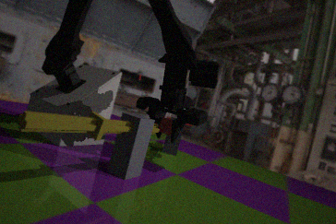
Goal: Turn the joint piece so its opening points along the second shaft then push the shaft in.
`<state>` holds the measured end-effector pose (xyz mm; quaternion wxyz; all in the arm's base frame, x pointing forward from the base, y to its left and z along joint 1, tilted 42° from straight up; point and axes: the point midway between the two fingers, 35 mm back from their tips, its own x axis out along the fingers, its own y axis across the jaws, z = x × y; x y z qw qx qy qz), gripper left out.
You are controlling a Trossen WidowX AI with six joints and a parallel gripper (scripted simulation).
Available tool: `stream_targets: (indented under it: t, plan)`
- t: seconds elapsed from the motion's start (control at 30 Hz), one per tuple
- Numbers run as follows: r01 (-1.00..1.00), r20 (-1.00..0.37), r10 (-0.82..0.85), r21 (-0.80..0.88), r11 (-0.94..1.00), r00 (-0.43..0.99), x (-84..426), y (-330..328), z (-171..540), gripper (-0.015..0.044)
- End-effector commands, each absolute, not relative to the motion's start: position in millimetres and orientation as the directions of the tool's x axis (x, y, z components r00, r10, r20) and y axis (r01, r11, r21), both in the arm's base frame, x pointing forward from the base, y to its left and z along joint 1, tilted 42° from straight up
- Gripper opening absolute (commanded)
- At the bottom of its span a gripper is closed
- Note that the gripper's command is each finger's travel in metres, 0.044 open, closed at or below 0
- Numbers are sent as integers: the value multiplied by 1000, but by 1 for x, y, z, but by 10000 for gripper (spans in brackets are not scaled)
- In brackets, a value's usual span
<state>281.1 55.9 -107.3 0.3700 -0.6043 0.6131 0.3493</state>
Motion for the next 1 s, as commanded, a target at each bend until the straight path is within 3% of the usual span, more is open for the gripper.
stream_targets:
  t: [0.0,0.87,0.97]
  plan:
    - [-999,-887,-462,-21,29,6,281,55,-108,0]
    - [-999,-889,-457,-22,27,8,281,55,-108,0]
    - [-999,-889,-457,-22,27,8,281,55,-108,79]
